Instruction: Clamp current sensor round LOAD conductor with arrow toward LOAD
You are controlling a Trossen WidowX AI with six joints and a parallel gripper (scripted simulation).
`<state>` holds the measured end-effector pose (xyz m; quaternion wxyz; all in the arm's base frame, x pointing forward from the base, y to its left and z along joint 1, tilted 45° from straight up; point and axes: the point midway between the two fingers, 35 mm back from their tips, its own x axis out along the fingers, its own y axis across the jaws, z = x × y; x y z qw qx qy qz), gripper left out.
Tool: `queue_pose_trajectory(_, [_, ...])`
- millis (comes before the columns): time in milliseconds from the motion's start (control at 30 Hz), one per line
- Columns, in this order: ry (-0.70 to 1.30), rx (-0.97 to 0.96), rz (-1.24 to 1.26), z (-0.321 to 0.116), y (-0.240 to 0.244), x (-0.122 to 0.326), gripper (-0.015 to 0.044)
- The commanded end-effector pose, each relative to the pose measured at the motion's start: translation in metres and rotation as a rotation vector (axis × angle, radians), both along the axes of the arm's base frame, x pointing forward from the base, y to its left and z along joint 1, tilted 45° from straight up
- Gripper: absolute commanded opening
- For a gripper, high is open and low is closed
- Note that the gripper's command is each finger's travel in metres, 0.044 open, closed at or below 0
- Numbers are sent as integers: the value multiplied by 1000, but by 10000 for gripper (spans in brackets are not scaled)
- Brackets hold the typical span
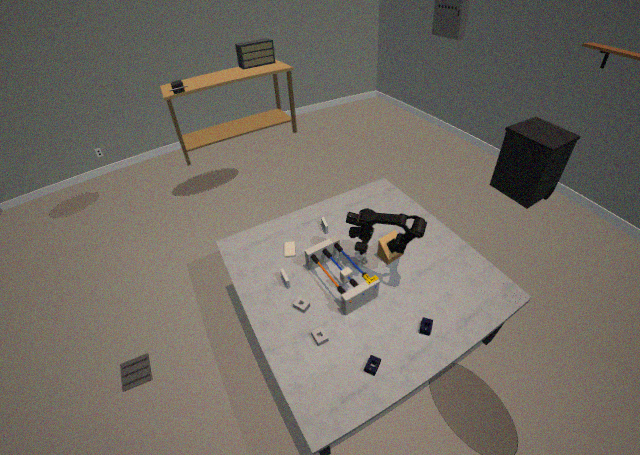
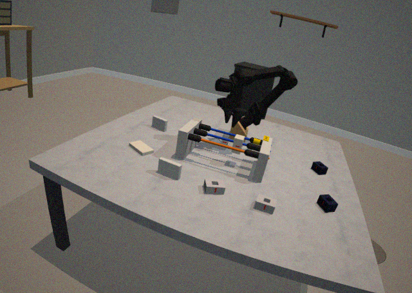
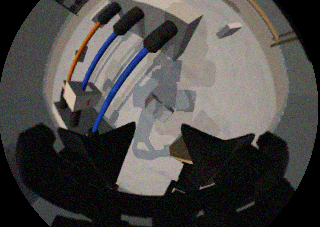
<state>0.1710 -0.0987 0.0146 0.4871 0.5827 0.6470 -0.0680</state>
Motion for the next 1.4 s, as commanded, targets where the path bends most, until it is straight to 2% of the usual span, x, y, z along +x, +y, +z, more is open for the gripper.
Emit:
queue_pose_trajectory(0, [487, 51, -357, -1, -5, 12, 320])
queue_pose_trajectory(1367, [485, 54, -357, -44, 36, 15, 320])
